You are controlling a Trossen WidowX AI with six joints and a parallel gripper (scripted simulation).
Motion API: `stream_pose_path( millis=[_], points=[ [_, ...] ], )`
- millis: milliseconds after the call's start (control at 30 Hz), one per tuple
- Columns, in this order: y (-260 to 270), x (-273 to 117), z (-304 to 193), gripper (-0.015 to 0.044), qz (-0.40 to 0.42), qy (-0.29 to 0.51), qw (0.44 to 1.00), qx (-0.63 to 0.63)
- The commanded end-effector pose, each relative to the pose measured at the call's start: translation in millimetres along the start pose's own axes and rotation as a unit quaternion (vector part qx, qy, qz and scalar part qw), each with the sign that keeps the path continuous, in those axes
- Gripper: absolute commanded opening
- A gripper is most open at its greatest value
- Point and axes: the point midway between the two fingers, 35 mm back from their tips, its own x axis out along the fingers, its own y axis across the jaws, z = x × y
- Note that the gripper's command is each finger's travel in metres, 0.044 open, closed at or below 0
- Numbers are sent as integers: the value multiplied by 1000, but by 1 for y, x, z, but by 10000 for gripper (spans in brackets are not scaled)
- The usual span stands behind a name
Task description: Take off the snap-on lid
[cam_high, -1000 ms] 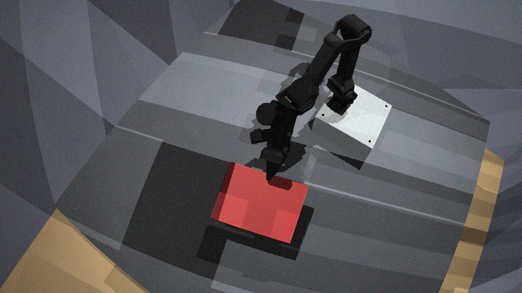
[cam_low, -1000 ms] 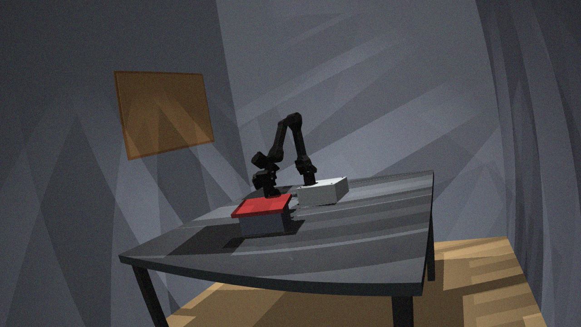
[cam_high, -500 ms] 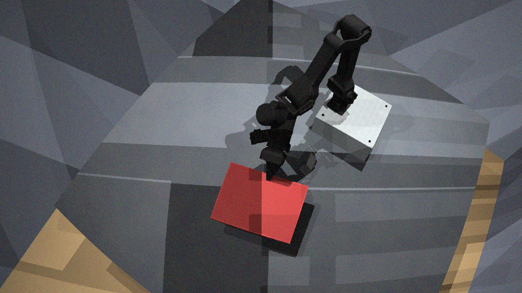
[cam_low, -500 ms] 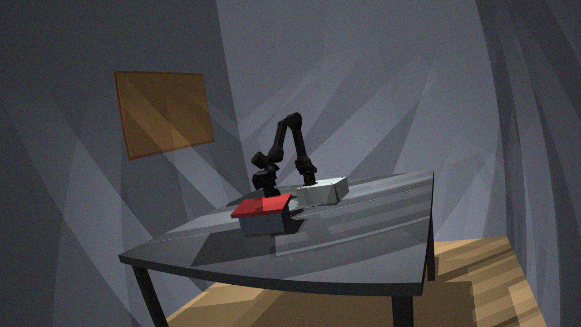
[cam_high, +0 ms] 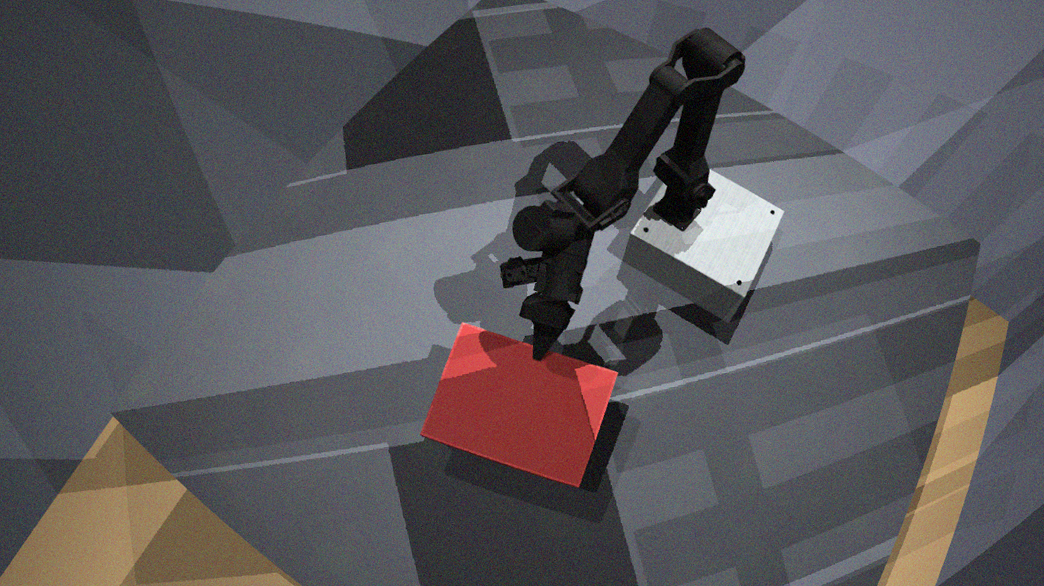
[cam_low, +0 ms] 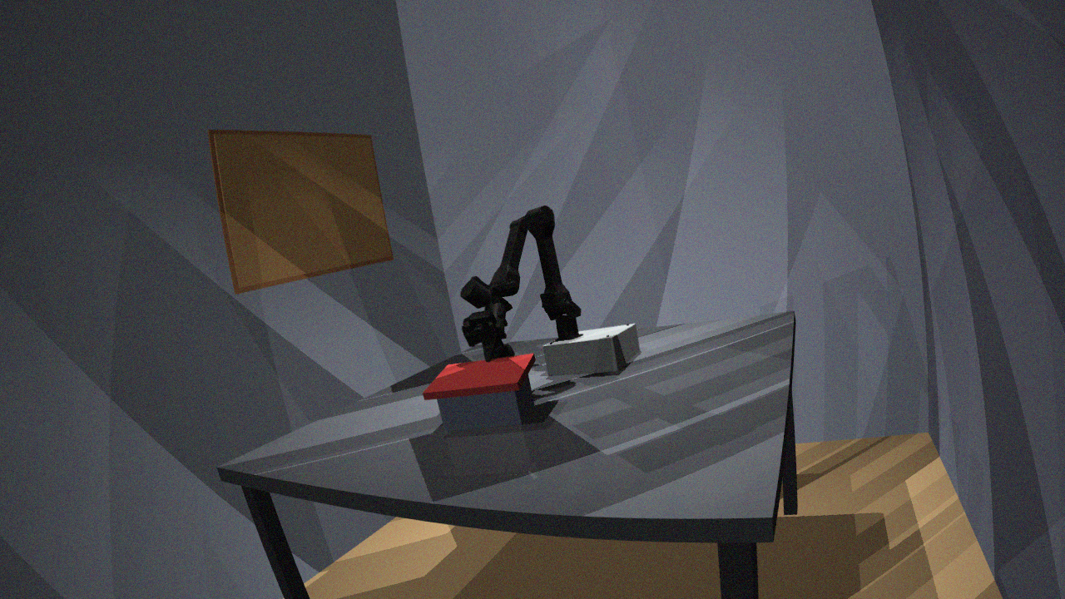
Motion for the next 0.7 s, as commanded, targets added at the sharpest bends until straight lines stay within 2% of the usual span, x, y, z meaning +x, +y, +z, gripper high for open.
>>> stream_pose_path(
  millis=[0,667],
  points=[
    [7,-4,1,0,5,-2,1000,-1],
    [31,-17,1,0,5,-2,1000,-1]
  ],
)
